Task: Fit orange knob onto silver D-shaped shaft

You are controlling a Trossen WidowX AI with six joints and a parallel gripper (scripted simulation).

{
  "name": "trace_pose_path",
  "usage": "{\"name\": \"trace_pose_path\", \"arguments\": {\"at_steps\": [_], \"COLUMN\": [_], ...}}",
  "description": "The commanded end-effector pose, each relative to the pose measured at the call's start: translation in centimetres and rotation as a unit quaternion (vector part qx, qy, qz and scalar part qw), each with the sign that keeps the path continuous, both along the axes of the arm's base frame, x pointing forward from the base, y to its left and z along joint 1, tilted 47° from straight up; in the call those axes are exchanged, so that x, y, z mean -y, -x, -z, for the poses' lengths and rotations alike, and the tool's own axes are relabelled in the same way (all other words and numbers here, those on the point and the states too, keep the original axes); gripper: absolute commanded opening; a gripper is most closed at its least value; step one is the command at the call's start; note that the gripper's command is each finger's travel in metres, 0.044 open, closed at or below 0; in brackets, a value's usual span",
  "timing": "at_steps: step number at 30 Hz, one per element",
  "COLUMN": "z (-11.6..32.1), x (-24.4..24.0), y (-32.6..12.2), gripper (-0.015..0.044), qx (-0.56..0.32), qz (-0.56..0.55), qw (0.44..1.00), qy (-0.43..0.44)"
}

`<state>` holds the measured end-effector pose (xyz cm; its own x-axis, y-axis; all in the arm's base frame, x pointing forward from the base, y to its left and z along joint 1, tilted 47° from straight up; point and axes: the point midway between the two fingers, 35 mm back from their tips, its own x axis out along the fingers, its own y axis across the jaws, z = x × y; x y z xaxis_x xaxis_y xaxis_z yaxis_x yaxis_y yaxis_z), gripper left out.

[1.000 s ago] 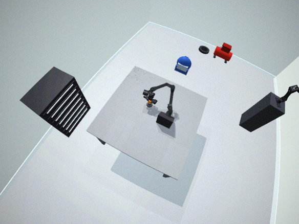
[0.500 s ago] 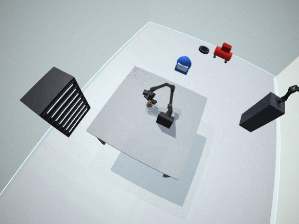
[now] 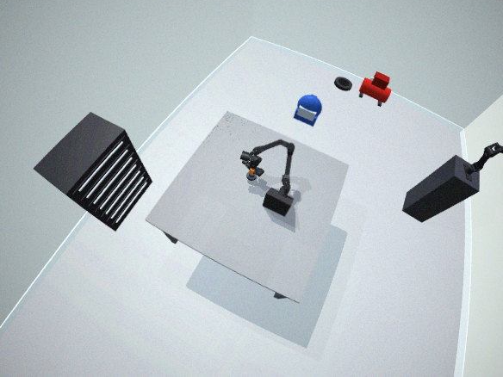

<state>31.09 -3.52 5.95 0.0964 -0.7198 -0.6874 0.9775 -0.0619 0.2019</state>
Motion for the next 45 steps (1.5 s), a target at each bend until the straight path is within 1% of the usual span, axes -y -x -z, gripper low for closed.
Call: {"name": "trace_pose_path", "arguments": {"at_steps": [1, 11, 18, 45], "z": [0.1, -0.19, -0.25, 0.12], "x": [0.07, -0.27, -0.18, 0.04], "y": [-0.05, -0.11, -0.34, 0.19], "gripper": [0.0, 0.0, 0.0, 0.0], "qx": [-0.001, 0.003, 0.075, 0.075], "qz": [0.0, 0.003, 0.072, 0.072], "qw": [1.0, 1.0, 0.995, 0.995], "qy": [0.001, 0.0, -0.009, -0.009]}}
